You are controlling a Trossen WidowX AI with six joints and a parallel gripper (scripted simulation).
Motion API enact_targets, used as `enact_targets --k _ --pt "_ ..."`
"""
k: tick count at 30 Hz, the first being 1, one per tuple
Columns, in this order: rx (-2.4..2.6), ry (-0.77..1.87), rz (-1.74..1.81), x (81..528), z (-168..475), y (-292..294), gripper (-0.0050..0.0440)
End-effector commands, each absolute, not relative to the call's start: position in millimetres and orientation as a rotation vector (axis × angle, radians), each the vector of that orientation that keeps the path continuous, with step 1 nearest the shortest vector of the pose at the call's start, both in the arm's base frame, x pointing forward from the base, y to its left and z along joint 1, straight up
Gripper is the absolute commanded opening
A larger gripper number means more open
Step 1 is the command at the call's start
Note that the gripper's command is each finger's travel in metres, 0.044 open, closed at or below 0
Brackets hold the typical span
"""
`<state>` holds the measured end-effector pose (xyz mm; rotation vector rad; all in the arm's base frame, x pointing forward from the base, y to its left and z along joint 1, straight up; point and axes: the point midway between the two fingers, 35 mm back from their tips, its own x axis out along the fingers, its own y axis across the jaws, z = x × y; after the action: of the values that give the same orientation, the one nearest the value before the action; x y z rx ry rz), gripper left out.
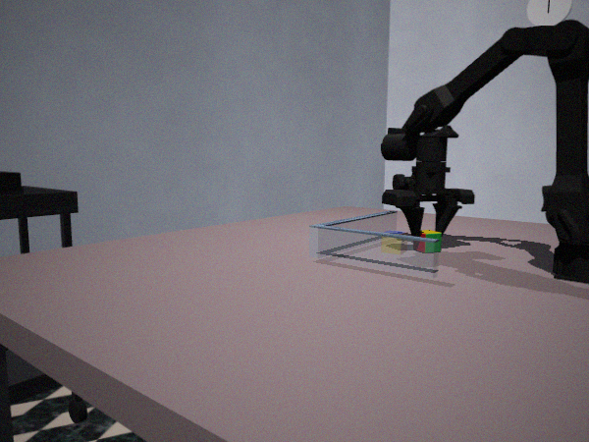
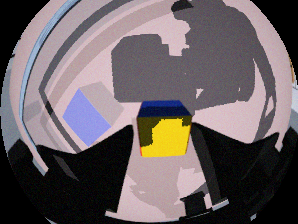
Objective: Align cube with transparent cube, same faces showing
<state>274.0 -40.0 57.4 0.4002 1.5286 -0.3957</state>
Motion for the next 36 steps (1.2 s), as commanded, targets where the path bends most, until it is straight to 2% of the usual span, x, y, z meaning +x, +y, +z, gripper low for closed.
enact_targets --k 1,12,17,23,36 --pt "0.400 1.514 -0.397 276 61 -40 0.0221" --pt "0.400 1.514 -0.397 276 61 -40 0.0148" --pt "0.400 1.514 -0.397 276 61 -40 0.0148" --pt "0.400 1.514 -0.397 276 81 -40 0.0004" --pt "0.379 1.465 -0.404 275 89 -40 0.0000"
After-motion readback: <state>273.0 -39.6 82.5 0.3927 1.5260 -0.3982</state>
